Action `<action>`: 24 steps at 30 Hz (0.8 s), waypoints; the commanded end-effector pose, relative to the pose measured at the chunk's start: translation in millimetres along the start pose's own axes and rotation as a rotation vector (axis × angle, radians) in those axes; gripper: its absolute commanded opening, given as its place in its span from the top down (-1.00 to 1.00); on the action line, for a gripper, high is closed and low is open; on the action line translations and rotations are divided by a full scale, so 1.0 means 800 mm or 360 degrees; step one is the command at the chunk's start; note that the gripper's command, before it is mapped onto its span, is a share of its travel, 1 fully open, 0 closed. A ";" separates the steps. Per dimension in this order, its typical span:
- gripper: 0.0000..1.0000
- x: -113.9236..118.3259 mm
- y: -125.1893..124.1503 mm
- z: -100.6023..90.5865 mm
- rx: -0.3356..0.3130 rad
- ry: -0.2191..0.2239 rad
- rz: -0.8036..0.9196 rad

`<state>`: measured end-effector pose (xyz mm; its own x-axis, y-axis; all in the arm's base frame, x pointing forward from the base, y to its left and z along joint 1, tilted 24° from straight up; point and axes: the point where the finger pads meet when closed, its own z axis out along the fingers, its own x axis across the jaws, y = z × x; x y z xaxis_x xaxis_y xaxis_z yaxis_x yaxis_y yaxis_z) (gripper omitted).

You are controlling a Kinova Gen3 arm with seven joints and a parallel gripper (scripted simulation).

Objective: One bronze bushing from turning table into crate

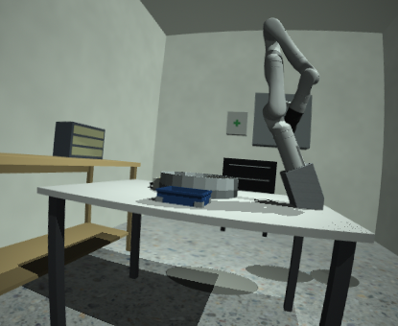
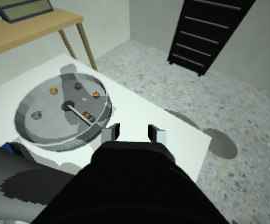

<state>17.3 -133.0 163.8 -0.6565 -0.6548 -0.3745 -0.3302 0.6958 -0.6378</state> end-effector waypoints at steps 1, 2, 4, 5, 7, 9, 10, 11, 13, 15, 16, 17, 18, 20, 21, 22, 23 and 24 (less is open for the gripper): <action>-1.00 -0.026 -0.006 -0.001 0.0002 0.0013 0.0000; -1.00 -0.040 -0.009 -0.001 0.0002 0.0017 0.0000; -1.00 -0.067 -0.015 -0.002 0.0003 0.0026 0.0000; -1.00 -0.067 -0.015 -0.002 0.0003 0.0026 0.0000; -1.00 -0.067 -0.015 -0.002 0.0003 0.0026 0.0000; -1.00 -0.067 -0.015 -0.002 0.0003 0.0026 0.0000; -1.00 -0.067 -0.015 -0.002 0.0003 0.0026 0.0000; -1.00 -0.067 -0.015 -0.002 0.0003 0.0026 0.0000; -1.00 -0.067 -0.015 -0.002 0.0003 0.0026 0.0000; -1.00 -0.067 -0.015 -0.002 0.0003 0.0026 0.0000; -1.00 -0.067 -0.015 -0.002 0.0003 0.0026 0.0000; -1.00 -0.013 -0.003 -0.001 0.0001 0.0005 0.0000; -1.00 -0.027 -0.006 -0.001 0.0001 0.0010 0.0000; -1.00 -0.054 -0.012 -0.003 0.0002 0.0019 0.0001; -1.00 -0.067 -0.015 -0.003 0.0003 0.0024 0.0001; -1.00 -0.067 -0.015 -0.003 0.0003 0.0024 0.0001; -1.00 -0.067 -0.015 -0.003 0.0003 0.0024 0.0001; -1.00 -0.067 -0.015 -0.003 0.0003 0.0024 0.0001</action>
<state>17.6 -132.7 164.0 -0.6555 -0.6551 -0.3757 -0.3302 0.6960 -0.6376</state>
